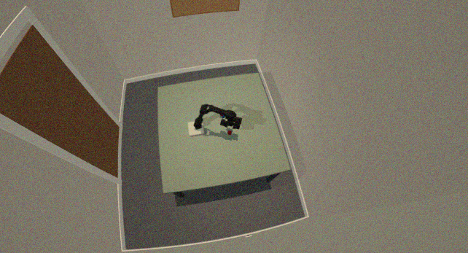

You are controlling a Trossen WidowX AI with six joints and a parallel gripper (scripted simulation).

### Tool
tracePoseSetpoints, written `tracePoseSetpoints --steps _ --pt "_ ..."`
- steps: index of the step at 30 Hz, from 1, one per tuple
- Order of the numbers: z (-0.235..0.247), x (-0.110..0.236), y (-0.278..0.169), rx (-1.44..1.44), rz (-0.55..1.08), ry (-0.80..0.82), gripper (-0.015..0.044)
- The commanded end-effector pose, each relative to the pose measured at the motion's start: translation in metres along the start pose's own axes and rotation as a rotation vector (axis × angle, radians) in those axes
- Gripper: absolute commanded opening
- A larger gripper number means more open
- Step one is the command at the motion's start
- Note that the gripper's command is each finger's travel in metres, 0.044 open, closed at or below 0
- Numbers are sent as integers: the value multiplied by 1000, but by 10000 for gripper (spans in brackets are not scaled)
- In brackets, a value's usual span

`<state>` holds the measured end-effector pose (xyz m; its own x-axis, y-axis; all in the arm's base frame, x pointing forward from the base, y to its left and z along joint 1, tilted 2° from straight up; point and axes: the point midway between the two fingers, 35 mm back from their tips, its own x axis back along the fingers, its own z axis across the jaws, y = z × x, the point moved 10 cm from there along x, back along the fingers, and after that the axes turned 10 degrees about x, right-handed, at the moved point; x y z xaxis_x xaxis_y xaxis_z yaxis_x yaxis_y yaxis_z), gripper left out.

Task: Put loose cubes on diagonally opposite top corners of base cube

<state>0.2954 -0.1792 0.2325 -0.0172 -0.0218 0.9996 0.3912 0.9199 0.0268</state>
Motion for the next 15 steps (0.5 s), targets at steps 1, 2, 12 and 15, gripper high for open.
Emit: tracePoseSetpoints --steps 1,2,12,15 --pt "-1 -1 -1 37 0 9 265" --pt "-1 -1 -1 37 0 9 265" --pt "-1 -62 -1 37 0 9 265" --pt "0 -64 -1 37 0 9 265"
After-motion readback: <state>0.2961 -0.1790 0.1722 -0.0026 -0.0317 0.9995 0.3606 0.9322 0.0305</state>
